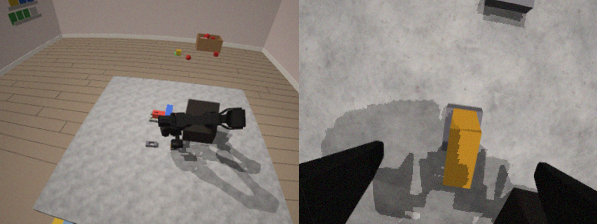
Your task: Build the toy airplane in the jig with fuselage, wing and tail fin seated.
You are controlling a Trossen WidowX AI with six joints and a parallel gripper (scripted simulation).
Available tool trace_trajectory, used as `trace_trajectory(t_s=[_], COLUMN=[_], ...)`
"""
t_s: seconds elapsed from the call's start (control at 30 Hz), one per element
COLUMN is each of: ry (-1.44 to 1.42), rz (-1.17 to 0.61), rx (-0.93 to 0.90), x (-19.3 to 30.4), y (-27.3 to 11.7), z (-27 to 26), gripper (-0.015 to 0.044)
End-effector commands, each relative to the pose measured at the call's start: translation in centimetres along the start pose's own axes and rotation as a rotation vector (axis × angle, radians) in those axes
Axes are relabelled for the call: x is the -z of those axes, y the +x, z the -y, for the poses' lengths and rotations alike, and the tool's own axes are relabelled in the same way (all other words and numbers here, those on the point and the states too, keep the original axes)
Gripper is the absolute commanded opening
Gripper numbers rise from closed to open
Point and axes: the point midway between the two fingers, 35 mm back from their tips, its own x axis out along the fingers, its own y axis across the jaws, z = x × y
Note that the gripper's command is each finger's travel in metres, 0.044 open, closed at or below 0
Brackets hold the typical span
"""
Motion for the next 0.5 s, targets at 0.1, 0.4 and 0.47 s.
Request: trace_trajectory(t_s=[0.1, 0.4, 0.47], ry=[0.011, 0.011, 0.012], rz=[-0.009, -0.008, -0.008], rx=[0.005, 0.004, 0.004], x=[0.3, 0.3, 0.3], y=[1.2, 2.7, 3.0], z=[0.2, 0.2, 0.2], gripper=[0.0440, 0.0440, 0.0440])
